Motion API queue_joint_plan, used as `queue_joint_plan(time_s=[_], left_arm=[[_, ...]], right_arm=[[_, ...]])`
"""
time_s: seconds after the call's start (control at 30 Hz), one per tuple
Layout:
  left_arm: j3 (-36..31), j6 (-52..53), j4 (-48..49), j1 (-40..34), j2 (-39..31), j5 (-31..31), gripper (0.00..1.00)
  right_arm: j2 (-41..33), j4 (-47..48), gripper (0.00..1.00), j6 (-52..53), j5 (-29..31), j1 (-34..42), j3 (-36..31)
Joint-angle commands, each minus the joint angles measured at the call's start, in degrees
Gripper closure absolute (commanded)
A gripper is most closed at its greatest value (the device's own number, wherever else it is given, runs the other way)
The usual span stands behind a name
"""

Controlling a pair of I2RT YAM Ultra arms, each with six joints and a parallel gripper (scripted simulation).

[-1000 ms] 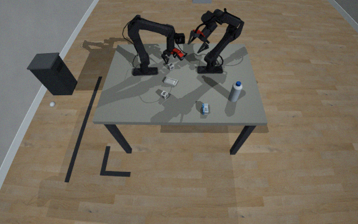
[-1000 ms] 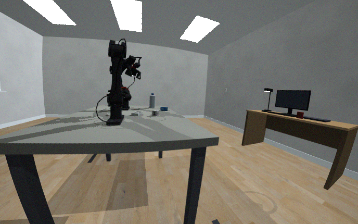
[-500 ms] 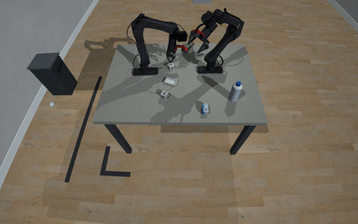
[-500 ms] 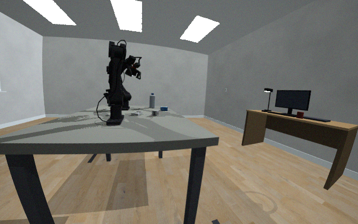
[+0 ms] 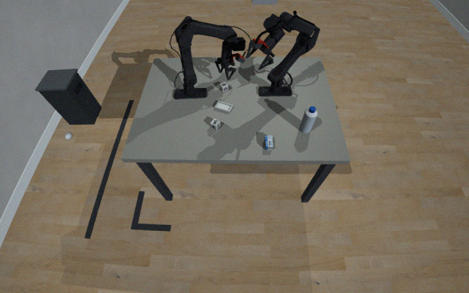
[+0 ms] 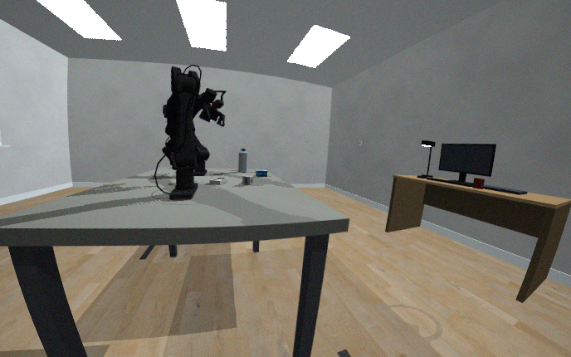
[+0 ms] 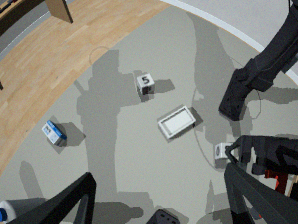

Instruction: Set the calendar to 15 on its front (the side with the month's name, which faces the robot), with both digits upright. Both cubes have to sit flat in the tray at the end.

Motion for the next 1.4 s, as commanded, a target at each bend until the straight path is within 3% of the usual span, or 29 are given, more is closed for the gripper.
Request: queue_joint_plan(time_s=[0.0, 0.3, 0.57, 1.1, 1.37], left_arm=[[1.0, -0.1, -0.5, -0.3, -0.6, -0.4, 0.00], [1.0, -0.1, -0.5, -0.3, -0.6, -0.4, 0.00], [1.0, -0.1, -0.5, -0.3, -0.6, -0.4, 0.00], [1.0, -0.1, -0.5, -0.3, -0.6, -0.4, 0.00], [-0.9, 2.4, -4.3, -2.0, -6.2, 2.5, 0.00]], right_arm=[[0.8, -1.4, 0.00, -11.1, 2.6, 1.8, 2.4], [1.0, -0.7, 0.00, -30.2, 6.3, 5.9, 3.3], [-0.1, 0.3, 0.00, -38.2, 7.2, 7.6, 2.5], [-0.4, 0.4, 0.00, -37.0, 5.8, 7.2, 3.0], [-1.2, 1.4, 0.00, -21.8, 1.2, 3.2, 0.4]])
